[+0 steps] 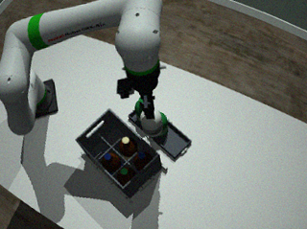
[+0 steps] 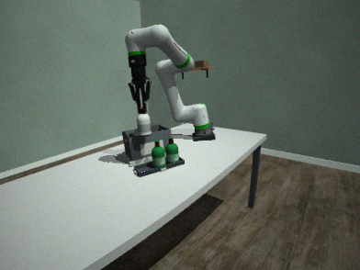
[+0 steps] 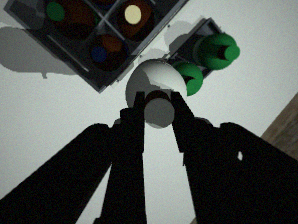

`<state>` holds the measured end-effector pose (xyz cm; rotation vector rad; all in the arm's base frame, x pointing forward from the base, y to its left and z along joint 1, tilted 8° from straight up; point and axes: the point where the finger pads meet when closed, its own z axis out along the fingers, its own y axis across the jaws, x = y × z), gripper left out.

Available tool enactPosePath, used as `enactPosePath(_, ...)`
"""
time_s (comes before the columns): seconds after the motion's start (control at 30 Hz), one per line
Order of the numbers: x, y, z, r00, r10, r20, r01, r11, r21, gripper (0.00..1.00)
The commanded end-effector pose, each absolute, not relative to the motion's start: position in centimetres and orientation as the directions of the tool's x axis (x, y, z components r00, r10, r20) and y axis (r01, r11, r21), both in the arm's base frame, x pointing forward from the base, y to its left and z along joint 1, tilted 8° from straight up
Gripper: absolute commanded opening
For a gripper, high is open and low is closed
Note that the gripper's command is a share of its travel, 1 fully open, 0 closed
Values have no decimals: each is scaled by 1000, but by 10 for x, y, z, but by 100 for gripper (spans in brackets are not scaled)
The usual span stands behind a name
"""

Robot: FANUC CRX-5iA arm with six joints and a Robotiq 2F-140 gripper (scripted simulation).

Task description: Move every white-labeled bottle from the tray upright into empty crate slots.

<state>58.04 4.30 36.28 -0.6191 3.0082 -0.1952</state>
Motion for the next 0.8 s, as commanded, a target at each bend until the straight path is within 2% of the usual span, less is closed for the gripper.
enactPosePath(0.0,575,40,364,-917,-397,-39,-389,911,-138,10)
enactPosePath(0.77,530,12,363,-917,-397,-39,-389,911,-138,10)
